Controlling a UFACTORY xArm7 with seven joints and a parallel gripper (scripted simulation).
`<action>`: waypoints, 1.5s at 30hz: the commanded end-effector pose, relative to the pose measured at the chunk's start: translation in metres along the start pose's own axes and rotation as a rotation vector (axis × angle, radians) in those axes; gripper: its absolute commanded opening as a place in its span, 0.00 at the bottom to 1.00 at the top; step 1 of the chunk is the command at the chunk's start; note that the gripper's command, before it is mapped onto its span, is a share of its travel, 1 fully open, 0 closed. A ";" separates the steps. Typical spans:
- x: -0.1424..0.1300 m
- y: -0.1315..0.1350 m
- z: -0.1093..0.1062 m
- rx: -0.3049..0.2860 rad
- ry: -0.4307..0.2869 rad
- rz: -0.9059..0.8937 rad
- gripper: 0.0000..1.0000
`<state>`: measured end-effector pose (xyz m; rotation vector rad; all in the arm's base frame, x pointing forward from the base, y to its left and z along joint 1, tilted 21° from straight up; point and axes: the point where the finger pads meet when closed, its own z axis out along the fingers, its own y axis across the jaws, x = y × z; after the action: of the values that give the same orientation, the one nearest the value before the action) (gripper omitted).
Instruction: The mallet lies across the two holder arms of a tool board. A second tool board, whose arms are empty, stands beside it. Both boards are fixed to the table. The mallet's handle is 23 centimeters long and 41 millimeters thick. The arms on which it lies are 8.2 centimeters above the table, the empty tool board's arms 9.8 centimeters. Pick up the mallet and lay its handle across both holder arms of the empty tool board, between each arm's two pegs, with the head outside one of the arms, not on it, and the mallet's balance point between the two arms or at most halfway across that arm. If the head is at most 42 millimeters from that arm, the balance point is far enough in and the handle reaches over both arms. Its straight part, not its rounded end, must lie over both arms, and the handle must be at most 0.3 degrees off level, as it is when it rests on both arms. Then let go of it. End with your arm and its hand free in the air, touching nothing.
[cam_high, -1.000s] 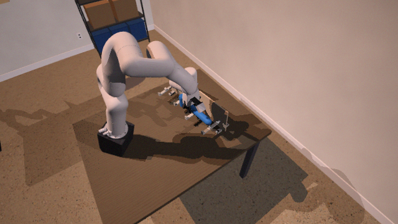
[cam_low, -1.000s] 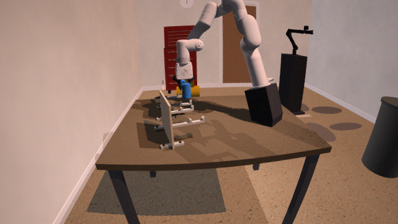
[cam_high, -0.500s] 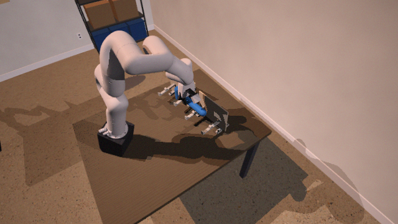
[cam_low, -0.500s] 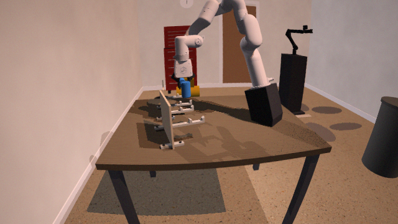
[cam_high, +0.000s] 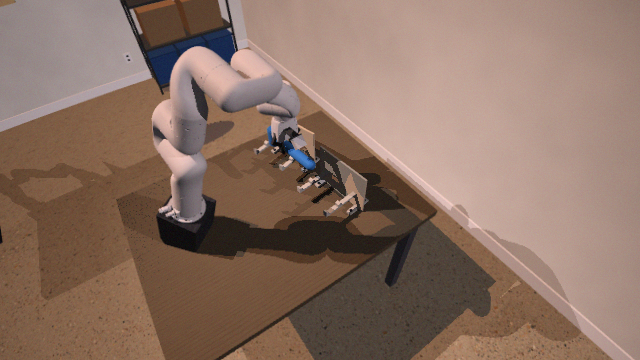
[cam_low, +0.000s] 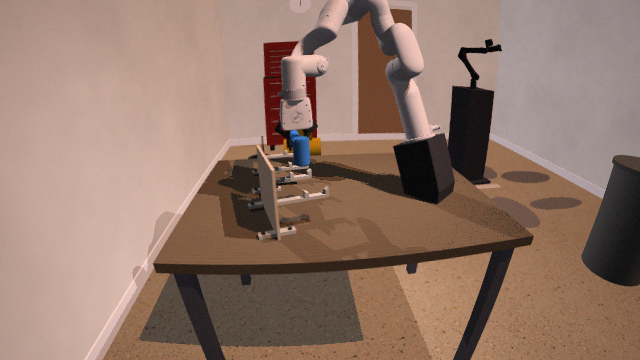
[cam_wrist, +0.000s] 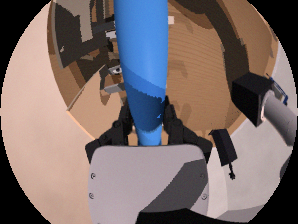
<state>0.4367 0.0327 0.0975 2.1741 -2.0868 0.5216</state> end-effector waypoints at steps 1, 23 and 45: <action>-0.042 -0.001 -0.003 0.007 0.009 0.006 0.00; -0.144 0.024 -0.014 0.020 0.001 -0.020 0.00; -0.144 0.021 0.070 0.019 0.002 -0.138 0.00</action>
<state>0.4165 0.1536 0.0130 2.2981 -1.9167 0.5179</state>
